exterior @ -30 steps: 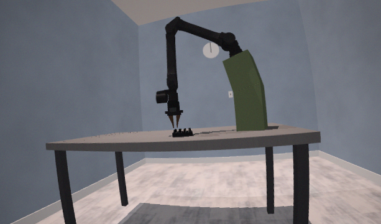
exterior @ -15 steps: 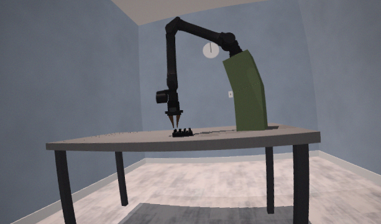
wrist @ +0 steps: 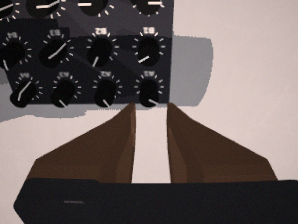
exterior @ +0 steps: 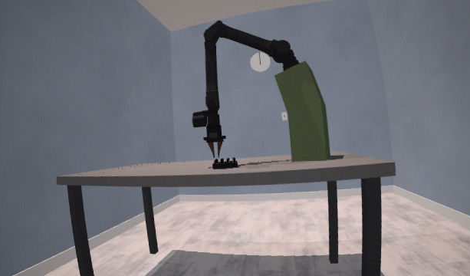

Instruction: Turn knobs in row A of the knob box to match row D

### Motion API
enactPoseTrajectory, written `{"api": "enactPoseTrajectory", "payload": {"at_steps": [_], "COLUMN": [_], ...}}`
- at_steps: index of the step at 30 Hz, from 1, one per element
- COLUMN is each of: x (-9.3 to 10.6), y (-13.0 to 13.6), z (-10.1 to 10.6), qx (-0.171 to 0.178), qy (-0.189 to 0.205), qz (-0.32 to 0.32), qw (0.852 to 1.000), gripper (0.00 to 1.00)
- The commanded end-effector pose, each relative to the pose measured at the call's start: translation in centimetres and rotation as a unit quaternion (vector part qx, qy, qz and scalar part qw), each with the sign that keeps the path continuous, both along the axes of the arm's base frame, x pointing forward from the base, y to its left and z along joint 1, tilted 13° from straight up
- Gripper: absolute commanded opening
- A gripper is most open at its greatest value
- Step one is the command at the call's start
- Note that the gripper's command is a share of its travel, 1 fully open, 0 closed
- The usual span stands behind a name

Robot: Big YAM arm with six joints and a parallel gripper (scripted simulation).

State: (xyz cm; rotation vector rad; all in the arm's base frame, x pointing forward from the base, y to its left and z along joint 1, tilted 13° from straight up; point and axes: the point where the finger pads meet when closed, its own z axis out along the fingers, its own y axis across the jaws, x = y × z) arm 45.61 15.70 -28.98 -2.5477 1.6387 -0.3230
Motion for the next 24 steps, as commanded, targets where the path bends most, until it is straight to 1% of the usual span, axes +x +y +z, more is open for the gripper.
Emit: {"api": "enactPoseTrajectory", "payload": {"at_steps": [1,11,15,19,24], "x": [0.01,-0.01,-0.26,0.24,0.33], "y": [0.15,0.15,0.0,0.05,-0.08], "z": [0.14,0.1,-0.51,-0.62,-0.85], "qx": [0.001,0.001,0.0,0.001,0.001], "qy": [-0.002,-0.002,0.001,-0.002,-0.002], "qz": [0.007,0.007,0.007,0.006,0.005], "qw": [1.0,1.0,1.0,1.0,1.0], "gripper": [0.19,0.19,0.19,0.19,0.19]}}
